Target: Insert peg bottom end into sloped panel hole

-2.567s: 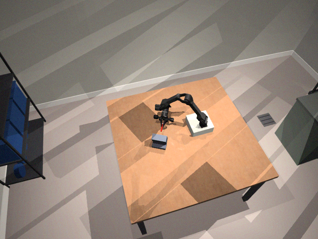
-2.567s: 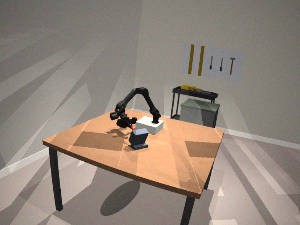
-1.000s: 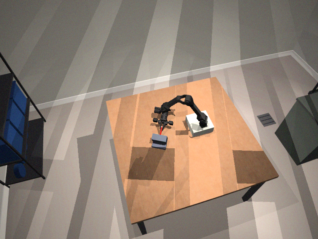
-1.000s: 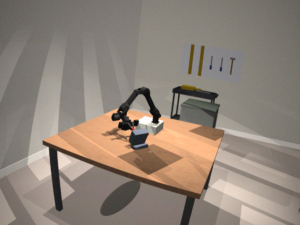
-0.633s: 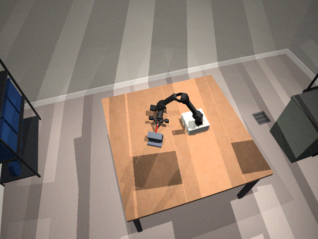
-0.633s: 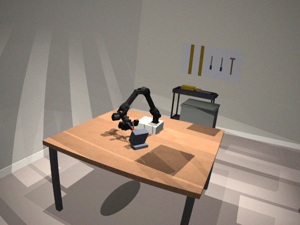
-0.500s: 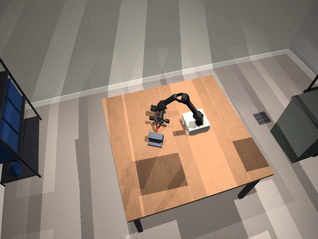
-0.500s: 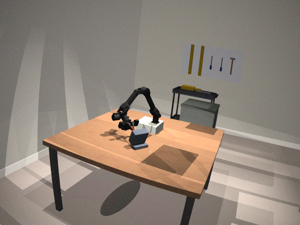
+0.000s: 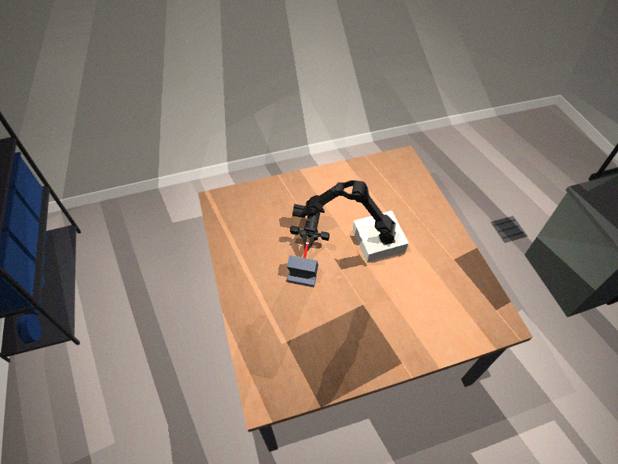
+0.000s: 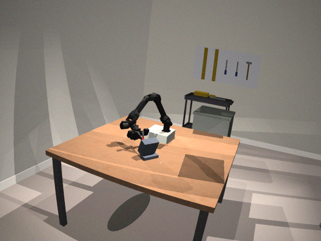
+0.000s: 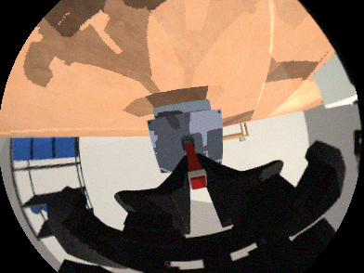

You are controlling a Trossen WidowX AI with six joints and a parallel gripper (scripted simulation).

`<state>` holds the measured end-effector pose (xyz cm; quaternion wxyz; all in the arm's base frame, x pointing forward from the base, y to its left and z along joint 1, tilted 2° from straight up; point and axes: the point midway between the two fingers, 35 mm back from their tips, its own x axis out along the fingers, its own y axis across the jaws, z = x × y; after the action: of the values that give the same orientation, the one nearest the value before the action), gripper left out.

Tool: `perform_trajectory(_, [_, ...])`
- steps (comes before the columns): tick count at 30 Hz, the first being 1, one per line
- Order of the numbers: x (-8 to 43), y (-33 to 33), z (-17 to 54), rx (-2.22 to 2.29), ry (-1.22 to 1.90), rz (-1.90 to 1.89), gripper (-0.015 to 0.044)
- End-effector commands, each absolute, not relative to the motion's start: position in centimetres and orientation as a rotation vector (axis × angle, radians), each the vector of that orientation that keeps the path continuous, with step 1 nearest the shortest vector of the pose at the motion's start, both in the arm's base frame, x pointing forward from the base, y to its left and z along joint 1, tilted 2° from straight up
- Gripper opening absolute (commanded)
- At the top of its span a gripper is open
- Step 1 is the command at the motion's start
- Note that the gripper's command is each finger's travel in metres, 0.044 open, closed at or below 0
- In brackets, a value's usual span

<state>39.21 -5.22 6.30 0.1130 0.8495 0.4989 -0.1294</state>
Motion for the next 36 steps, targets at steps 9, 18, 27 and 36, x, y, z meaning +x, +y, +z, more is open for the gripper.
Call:
perform_trajectory(9, [39.3, -4.6, 5.9, 2.499, 1.47, -0.39, 0.0])
perform_trajectory(18, [39.5, -4.2, 5.7, 2.499, 1.47, -0.389, 0.0])
perform_trajectory(27, [39.7, -3.8, 5.6, 2.5, 1.471, -0.389, 0.0])
perform_trajectory(36, [40.0, -3.4, 5.4, 2.5, 1.471, -0.388, 0.0])
